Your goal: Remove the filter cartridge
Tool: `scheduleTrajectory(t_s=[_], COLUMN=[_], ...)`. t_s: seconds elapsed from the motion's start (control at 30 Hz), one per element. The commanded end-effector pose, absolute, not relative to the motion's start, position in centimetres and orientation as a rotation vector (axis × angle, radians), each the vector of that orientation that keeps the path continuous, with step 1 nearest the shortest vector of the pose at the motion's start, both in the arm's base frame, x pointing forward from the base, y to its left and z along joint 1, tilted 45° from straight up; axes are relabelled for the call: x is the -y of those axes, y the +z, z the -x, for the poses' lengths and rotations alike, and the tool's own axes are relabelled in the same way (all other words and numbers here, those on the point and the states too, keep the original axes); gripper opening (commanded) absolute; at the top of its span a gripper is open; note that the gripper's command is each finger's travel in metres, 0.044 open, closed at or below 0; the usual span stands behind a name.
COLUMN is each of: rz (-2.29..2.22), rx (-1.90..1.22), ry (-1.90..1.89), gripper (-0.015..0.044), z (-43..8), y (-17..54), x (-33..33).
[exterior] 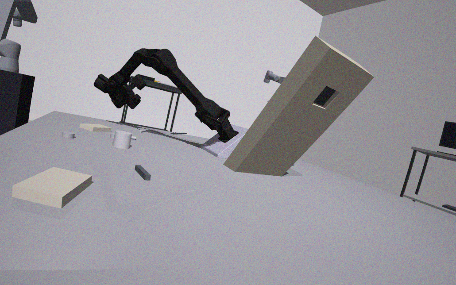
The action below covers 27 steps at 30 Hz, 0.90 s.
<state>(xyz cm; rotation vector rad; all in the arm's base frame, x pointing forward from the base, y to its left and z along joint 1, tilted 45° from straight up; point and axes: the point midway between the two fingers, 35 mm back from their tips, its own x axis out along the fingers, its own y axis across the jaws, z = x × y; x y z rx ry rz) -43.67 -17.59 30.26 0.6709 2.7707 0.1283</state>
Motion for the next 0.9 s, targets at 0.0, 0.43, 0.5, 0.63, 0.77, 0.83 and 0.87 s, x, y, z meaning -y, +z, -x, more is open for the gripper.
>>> scheduleTrajectory(t_s=[0.0,0.43,0.5,0.63,0.77,0.83,0.87], rz=[-0.666,-0.316,-0.237,-0.077,0.078,0.152,0.189], rx=[-2.772,-2.856,-2.852,-2.809,-2.726,-2.669,-2.637], ry=[0.127,-0.342,-0.46,-0.692,-0.907,-1.009,-1.058], gripper=[0.0374,0.0113,0.0113,0.0113,0.0113,0.0113,0.0113], z=[43.6,38.3,36.9,34.0,30.8,29.1,28.3], y=[30.2,31.1,31.7,33.0,34.3,35.0,35.3], x=[17.8,26.5,28.2,31.2,33.8,35.0,35.6])
